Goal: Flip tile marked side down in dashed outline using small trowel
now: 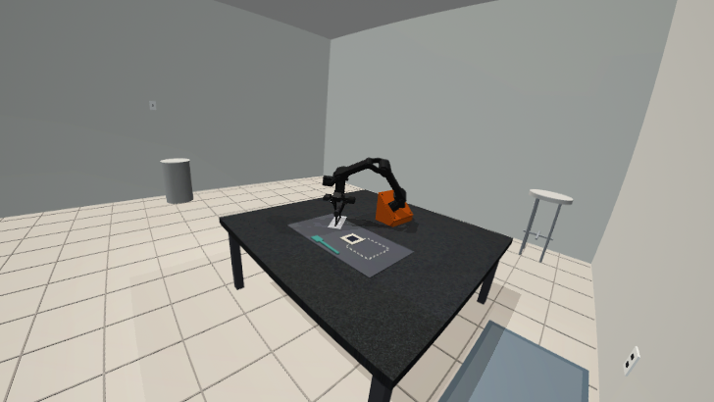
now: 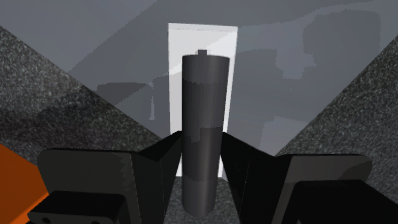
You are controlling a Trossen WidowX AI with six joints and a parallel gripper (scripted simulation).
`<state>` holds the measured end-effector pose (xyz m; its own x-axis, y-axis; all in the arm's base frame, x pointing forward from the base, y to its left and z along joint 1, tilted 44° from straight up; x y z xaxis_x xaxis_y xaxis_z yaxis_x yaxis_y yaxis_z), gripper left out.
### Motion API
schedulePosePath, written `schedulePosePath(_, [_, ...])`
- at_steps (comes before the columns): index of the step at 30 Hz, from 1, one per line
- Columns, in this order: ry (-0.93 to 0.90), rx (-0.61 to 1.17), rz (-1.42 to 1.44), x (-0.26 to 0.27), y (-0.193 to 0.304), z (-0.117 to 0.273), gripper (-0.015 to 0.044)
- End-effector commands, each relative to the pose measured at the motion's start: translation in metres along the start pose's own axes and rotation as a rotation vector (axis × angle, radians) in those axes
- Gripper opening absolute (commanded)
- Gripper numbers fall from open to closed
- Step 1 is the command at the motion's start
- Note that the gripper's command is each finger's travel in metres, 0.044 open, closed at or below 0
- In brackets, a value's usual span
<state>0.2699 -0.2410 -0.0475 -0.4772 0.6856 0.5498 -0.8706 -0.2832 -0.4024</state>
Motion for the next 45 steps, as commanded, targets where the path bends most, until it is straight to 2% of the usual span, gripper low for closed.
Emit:
schedulePosePath(1, [0.0, -0.004, -0.004, 0.0, -0.0001, -0.0002, 0.013])
schedulePosePath(9, [0.0, -0.004, 0.015, 0.0, -0.0001, -0.0002, 0.013])
schedulePosePath(27, [0.001, -0.004, 0.529, 0.0, -0.0002, -0.0003, 0.013])
schedulePosePath(38, [0.001, -0.004, 0.548, 0.0, -0.0002, -0.0003, 0.013])
schedulePosePath(43, [0.001, -0.004, 0.548, 0.0, -0.0002, -0.0003, 0.0261])
schedulePosePath(45, [0.001, -0.004, 0.548, 0.0, -0.0002, -0.0003, 0.027])
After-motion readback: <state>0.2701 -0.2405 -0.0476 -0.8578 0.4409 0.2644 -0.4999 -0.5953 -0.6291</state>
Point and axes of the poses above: the point midway between the two fingers, 35 mm back from their tips, its own z axis back along the fingers, its own x axis across the jaws, y = z × x, the point moved 10 cm from there along z, back along the fingers, and after that the axes turned 5 degrees about -z, right-handed, at the moved point
